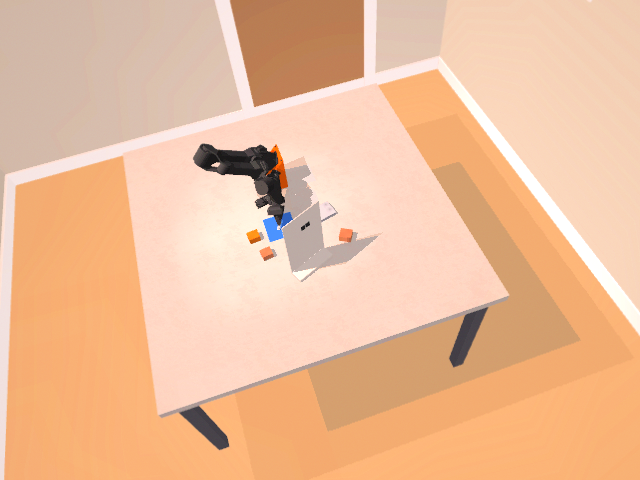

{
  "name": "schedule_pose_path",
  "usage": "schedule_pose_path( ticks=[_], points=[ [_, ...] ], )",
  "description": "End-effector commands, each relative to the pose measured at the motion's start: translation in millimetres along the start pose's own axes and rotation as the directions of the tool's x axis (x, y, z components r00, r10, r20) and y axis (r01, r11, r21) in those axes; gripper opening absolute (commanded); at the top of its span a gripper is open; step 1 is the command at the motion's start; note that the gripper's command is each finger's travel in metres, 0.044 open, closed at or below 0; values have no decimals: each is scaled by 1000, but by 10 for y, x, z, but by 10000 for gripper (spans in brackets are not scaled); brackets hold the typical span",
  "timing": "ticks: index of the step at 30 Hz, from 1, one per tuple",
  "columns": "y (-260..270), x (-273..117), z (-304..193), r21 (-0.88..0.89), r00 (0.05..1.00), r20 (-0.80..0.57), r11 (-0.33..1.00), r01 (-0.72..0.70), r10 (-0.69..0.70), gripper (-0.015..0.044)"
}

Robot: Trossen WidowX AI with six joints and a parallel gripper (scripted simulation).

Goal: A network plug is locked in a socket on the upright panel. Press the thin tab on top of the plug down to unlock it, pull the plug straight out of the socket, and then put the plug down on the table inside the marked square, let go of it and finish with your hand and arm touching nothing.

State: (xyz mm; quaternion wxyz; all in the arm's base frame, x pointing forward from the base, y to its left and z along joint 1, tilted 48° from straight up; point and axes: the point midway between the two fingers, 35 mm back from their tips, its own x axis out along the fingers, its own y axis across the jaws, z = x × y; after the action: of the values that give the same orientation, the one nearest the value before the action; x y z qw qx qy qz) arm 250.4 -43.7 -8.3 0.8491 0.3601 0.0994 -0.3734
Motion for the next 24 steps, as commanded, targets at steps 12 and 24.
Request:
schedule_pose_path(
  ticks=[12, 24],
  points=[
    [-6, 25, 14, -1, 1000, 0, 1000, 0, 0, 0],
    [-6, 25, 14, -1, 1000, 0, 1000, 0, 0, 156]
  ],
)
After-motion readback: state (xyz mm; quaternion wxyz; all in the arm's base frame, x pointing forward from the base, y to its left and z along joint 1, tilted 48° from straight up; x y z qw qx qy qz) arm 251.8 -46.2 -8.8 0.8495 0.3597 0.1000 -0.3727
